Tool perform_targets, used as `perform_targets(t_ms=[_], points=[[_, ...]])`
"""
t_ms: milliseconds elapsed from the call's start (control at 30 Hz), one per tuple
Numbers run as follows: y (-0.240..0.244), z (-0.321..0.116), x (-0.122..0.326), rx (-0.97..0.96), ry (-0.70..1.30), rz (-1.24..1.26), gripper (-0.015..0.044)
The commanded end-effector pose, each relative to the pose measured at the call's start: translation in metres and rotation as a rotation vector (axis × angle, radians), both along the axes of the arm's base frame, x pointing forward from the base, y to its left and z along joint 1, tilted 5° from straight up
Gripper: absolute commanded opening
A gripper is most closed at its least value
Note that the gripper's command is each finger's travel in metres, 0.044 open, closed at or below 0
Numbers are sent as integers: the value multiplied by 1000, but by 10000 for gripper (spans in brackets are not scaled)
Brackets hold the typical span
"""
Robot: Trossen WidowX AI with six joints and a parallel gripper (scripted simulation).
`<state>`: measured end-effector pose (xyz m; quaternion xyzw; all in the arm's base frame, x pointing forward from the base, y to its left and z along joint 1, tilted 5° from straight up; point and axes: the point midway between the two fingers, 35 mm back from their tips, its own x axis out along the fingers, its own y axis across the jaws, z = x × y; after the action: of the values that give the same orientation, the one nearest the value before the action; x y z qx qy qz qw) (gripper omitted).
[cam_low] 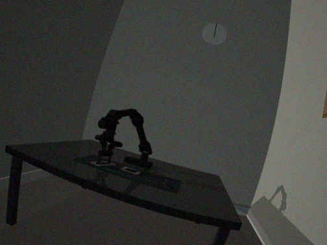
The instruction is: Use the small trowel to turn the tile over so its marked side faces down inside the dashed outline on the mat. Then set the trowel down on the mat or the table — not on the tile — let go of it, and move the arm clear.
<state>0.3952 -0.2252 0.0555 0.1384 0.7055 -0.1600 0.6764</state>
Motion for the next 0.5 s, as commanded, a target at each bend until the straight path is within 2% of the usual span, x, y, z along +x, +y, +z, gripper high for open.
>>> perform_targets(t_ms=[0, 267, 467], points=[[-1, -1, -1, -1, 4, -2, 130], [-1, -1, -1, -1, 4, 3, 130], [-1, -1, -1, 7, 8, 163, 130]])
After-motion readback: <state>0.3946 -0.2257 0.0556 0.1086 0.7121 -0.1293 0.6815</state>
